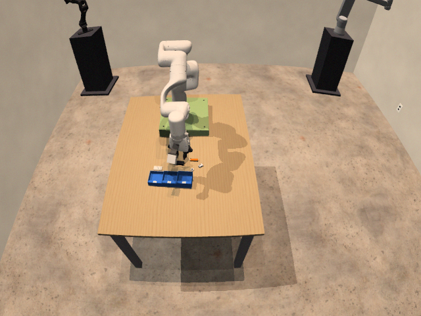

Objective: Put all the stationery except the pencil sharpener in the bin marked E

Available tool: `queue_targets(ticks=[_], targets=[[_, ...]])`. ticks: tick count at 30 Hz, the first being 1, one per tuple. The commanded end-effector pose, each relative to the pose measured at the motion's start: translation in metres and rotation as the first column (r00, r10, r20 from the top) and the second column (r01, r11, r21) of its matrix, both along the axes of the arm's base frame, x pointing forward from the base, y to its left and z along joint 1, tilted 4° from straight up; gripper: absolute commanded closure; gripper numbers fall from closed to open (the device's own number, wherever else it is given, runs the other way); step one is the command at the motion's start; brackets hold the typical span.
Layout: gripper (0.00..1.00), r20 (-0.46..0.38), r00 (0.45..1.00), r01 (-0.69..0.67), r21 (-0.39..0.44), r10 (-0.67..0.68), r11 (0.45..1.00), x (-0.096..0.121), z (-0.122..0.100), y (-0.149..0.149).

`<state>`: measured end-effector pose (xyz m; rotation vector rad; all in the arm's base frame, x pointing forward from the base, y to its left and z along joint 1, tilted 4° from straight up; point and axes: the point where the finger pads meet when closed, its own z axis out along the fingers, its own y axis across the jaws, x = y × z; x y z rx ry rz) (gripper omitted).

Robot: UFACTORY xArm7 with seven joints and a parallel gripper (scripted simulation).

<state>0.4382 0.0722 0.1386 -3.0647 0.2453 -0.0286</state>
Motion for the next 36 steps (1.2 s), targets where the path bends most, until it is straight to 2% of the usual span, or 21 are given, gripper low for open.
queue_targets(ticks=[1, 3, 4, 12, 18, 20, 21, 26, 35, 36], targets=[[0.62, 0.003, 0.988, 0.157, 0.004, -0.157, 0.988, -0.029, -0.034, -0.013], [0.62, 0.003, 0.988, 0.157, 0.004, -0.157, 0.988, -0.029, -0.034, -0.013], [0.62, -0.006, 0.973, 0.229, 0.007, -0.229, 0.973, -0.034, -0.040, -0.015], [0.62, -0.032, 0.911, 0.411, 0.012, -0.410, 0.912, -0.077, -0.089, -0.032], [0.62, -0.054, 0.836, 0.548, 0.008, -0.546, 0.837, -0.077, -0.089, -0.032], [0.62, -0.054, 0.836, 0.548, 0.008, -0.546, 0.837, -0.077, -0.089, -0.032], [0.62, -0.058, 0.792, 0.610, 0.010, -0.608, 0.793, -0.077, -0.089, -0.032], [0.62, -0.067, 0.716, 0.697, 0.014, -0.694, 0.717, -0.077, -0.089, -0.032], [0.62, -0.082, 0.540, 0.841, 0.016, -0.838, 0.540, -0.077, -0.089, -0.032], [0.62, -0.082, 0.540, 0.841, 0.016, -0.838, 0.540, -0.077, -0.089, -0.032]])
